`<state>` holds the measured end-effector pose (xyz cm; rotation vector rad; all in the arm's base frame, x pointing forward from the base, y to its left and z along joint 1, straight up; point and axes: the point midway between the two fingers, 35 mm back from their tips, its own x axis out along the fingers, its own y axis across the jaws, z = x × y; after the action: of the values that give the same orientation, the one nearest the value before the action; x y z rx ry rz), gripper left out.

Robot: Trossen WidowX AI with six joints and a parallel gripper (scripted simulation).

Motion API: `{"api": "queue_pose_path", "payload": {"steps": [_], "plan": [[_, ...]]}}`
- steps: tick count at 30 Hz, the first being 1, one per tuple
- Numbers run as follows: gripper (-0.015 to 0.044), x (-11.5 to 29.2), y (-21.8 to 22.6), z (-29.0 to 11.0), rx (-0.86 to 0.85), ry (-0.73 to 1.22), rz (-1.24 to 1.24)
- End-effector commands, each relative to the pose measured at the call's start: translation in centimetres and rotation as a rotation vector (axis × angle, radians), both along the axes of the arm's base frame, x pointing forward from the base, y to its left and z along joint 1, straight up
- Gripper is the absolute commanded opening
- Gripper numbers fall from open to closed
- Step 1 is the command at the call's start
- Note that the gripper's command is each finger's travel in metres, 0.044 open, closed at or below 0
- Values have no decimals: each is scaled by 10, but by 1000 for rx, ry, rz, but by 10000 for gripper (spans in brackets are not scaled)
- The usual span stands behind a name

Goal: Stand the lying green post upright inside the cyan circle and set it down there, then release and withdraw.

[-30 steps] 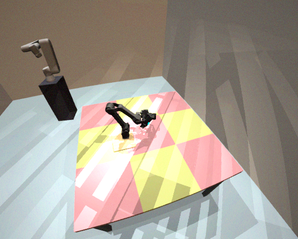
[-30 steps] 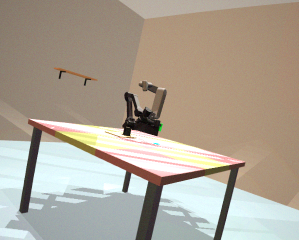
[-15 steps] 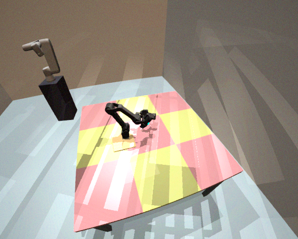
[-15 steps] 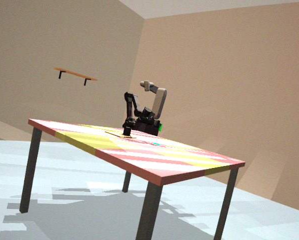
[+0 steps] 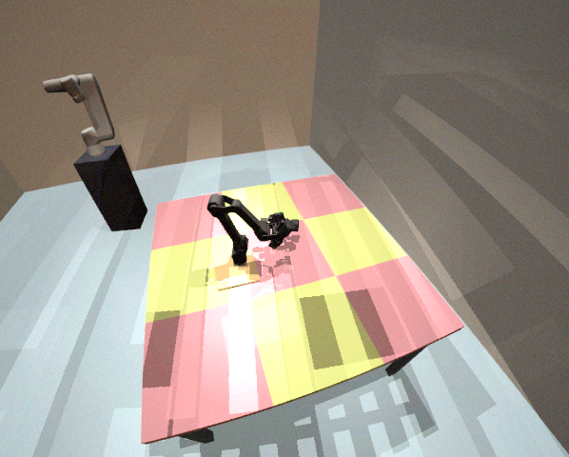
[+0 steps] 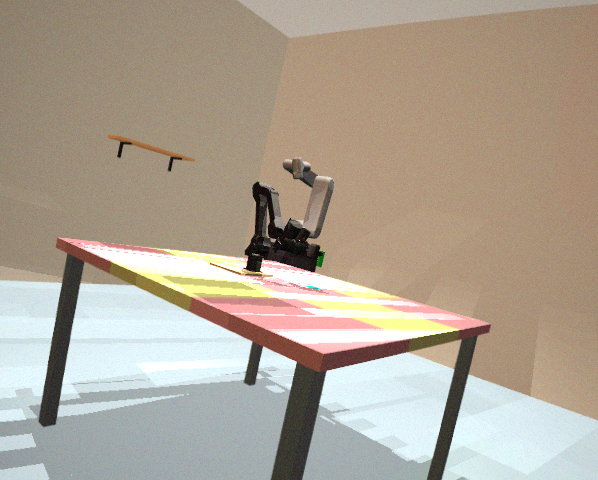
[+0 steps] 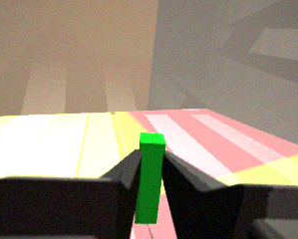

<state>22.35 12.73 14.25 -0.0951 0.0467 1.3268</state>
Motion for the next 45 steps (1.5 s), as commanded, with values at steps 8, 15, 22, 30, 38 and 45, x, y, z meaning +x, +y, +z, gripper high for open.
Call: {"api": "queue_pose_path", "payload": {"steps": [8,15,22,30,38,45], "plan": [[23,2,0,-27,5,19,2],[23,1,0,-43,5,20,2],[23,-2,0,-58,5,21,2],[23,-7,0,-71,5,21,2],[23,-7,1,-82,3,17,0],[23,-8,2,-91,2,14,-1]]}}
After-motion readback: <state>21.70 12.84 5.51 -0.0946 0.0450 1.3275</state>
